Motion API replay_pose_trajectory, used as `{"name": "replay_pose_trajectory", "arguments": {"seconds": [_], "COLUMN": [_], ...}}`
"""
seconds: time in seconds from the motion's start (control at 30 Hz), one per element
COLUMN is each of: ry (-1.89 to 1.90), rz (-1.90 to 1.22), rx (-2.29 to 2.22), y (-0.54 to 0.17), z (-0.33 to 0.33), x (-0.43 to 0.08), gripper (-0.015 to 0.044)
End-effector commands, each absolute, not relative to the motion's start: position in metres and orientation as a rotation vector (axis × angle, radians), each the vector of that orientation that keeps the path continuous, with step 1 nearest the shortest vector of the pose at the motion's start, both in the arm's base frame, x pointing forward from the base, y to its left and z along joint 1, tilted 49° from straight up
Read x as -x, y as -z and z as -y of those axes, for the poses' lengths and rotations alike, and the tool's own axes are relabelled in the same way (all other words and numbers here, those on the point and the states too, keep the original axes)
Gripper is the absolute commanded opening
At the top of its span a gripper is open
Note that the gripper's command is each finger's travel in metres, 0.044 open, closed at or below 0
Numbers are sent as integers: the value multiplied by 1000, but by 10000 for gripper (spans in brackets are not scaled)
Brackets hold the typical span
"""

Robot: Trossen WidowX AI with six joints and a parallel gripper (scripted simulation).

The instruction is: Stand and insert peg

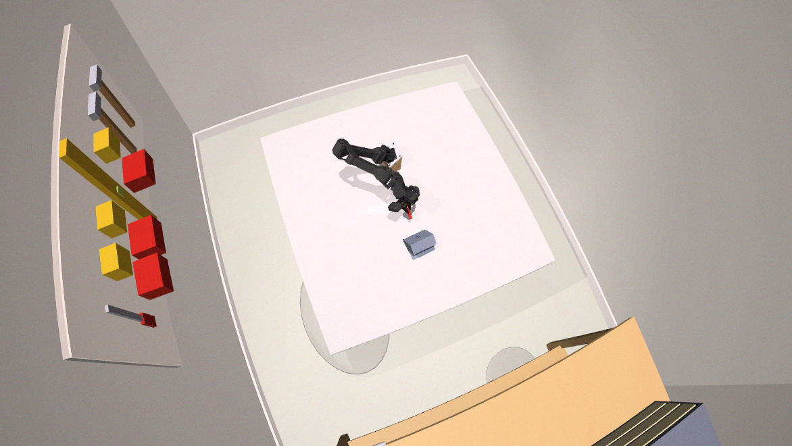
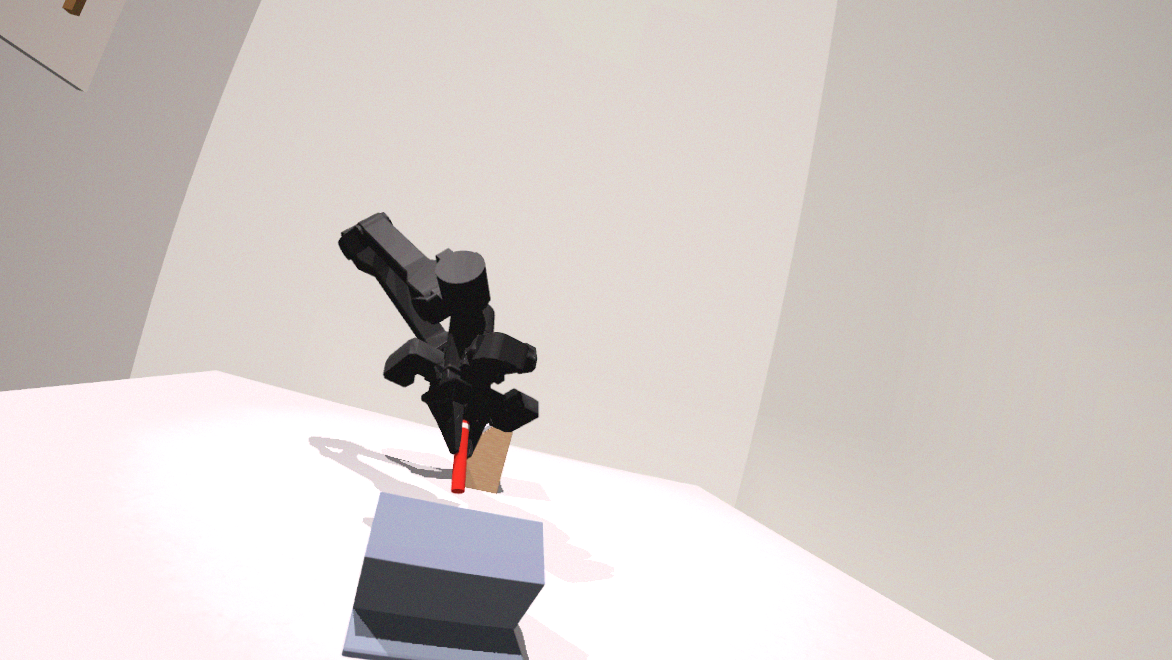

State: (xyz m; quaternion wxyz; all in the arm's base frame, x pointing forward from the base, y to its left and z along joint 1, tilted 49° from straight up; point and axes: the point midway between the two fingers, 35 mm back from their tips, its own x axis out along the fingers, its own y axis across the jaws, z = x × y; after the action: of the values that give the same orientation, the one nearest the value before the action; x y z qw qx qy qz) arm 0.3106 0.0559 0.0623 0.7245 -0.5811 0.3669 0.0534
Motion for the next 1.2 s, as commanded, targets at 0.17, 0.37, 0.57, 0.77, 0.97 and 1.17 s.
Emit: {"name": "replay_pose_trajectory", "arguments": {"seconds": [0.17, 0.37, 0.57, 0.77, 0.97, 1.17], "ry": [-131, -133, -134, -137, -138, -138], "rz": [-765, -731, -716, -695, -673, -651], "rx": [1305, 1318, 1322, 1328, 1335, 1343], "y": [-62, -63, -62, -61, -60, -60], "z": [-59, -61, -61, -62, -63, -63], "x": [-313, -314, -318, -325, -332, -339], "gripper": [0, 0, 0, 0, 0, 0]}}
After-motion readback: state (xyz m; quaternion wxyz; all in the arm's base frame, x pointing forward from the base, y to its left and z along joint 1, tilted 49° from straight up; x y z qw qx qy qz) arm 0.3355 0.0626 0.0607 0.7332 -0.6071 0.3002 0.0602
